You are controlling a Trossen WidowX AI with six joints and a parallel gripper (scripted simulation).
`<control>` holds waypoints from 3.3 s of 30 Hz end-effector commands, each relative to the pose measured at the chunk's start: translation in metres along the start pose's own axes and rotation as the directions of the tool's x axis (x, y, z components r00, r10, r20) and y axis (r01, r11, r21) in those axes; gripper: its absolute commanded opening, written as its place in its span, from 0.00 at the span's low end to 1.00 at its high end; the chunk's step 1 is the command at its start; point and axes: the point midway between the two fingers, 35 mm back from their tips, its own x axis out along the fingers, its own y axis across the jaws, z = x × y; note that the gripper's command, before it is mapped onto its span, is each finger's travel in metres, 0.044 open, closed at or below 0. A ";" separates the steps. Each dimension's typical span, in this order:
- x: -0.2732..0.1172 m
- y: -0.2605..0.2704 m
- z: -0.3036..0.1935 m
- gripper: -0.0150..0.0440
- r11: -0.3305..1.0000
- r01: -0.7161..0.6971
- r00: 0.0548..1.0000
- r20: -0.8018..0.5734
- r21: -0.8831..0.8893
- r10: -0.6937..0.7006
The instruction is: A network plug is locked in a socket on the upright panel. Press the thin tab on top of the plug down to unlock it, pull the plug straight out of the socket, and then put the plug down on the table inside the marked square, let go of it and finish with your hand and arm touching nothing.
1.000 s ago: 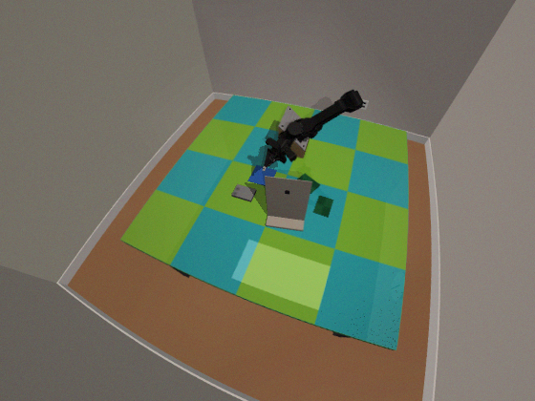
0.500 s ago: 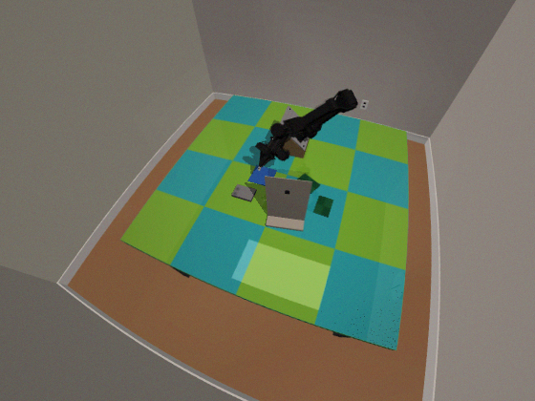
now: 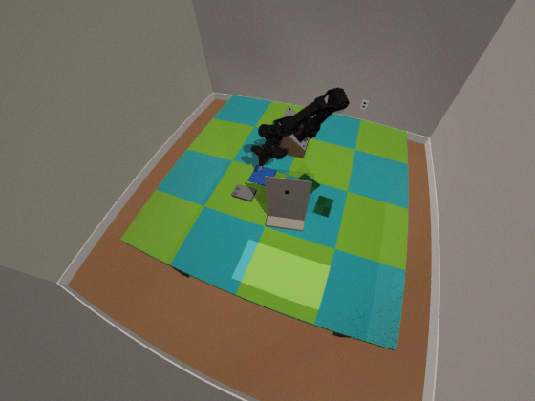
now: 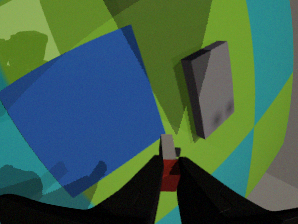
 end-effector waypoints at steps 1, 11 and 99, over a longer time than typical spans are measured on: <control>0.002 0.005 -0.003 0.25 1.000 -0.028 1.000 0.013 0.008 0.028; 0.011 0.010 -0.003 0.25 1.000 -0.029 1.000 0.013 0.008 0.029; 0.036 0.041 -0.001 0.52 1.000 -0.030 0.999 0.016 0.007 0.029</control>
